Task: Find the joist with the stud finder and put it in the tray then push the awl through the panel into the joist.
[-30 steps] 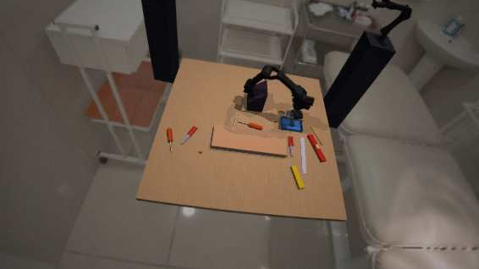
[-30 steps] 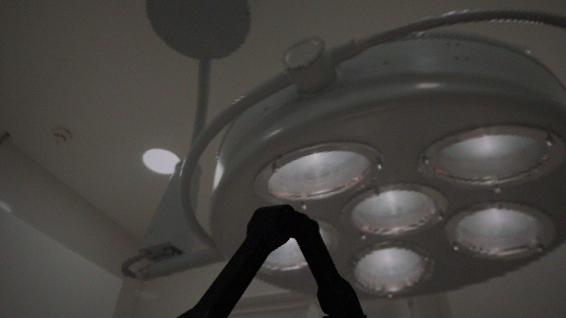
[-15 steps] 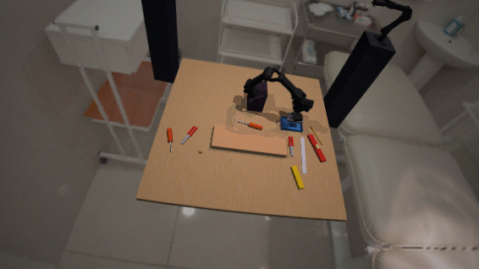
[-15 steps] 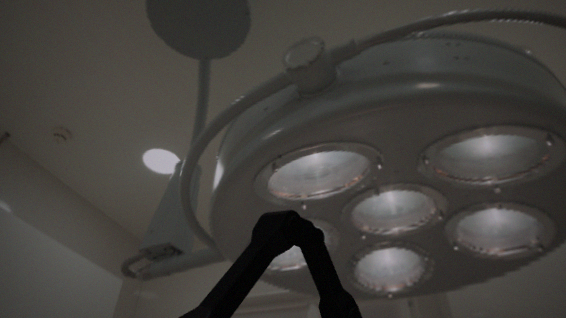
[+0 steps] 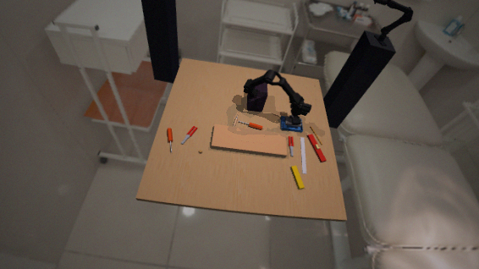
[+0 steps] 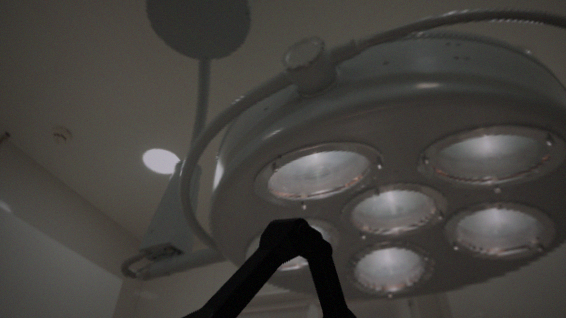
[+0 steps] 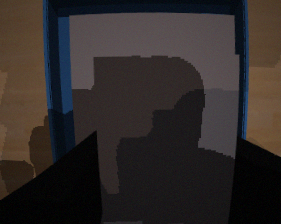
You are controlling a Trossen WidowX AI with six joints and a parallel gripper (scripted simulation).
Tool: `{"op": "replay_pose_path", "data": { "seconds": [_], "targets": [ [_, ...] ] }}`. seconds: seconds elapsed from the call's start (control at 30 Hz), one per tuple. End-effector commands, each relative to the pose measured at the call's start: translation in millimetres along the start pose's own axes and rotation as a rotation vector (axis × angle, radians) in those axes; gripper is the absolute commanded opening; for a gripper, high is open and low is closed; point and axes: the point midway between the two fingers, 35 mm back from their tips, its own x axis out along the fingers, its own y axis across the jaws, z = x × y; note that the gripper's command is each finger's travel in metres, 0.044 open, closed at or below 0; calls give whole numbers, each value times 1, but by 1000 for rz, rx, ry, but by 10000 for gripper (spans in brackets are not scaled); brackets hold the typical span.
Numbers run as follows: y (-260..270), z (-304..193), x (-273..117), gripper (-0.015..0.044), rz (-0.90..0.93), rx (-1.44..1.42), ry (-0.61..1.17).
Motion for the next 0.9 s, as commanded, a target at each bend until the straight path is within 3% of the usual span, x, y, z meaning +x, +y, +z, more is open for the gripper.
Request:
{"op": "replay_pose_path", "data": {
  "seconds": [0.0, 0.57, 0.87],
  "targets": [
    [0, -4, 10, 0, -4, -6, -1],
    [0, -9, 27, 0, -4, -6, -1],
    [1, -9, 26, 236, 1, -1, 4]
  ]
}}
